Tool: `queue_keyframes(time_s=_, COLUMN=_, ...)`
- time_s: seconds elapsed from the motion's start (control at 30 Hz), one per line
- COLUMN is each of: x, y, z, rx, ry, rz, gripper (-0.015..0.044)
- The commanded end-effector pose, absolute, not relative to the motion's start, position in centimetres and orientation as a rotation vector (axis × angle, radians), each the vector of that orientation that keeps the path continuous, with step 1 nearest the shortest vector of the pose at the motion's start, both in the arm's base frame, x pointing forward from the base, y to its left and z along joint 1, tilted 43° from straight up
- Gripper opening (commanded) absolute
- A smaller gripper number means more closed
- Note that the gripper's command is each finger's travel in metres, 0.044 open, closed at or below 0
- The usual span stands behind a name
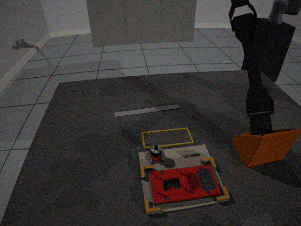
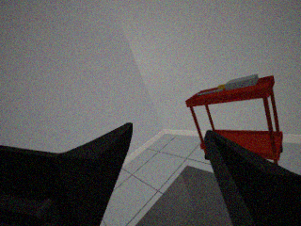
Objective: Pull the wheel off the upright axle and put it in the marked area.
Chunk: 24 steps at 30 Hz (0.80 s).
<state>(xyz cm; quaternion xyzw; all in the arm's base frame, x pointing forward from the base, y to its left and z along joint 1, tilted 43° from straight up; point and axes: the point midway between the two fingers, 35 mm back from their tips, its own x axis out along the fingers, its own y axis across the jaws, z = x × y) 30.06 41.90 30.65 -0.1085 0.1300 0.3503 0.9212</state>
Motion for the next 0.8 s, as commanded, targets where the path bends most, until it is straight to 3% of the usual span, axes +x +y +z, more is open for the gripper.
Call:
queue_keyframes(time_s=0.0, x=32.9, y=39.3, z=27.3, rx=-0.263, ry=0.377, rz=0.607, gripper=0.0300)
queue_keyframes(time_s=0.4, x=38.9, y=28.6, z=18.3, rx=-0.376, ry=0.709, rz=0.246, gripper=0.0300)
queue_keyframes(time_s=0.77, x=40.4, y=16.8, z=12.0, rx=-0.468, ry=1.011, rz=-0.103, gripper=0.0300)
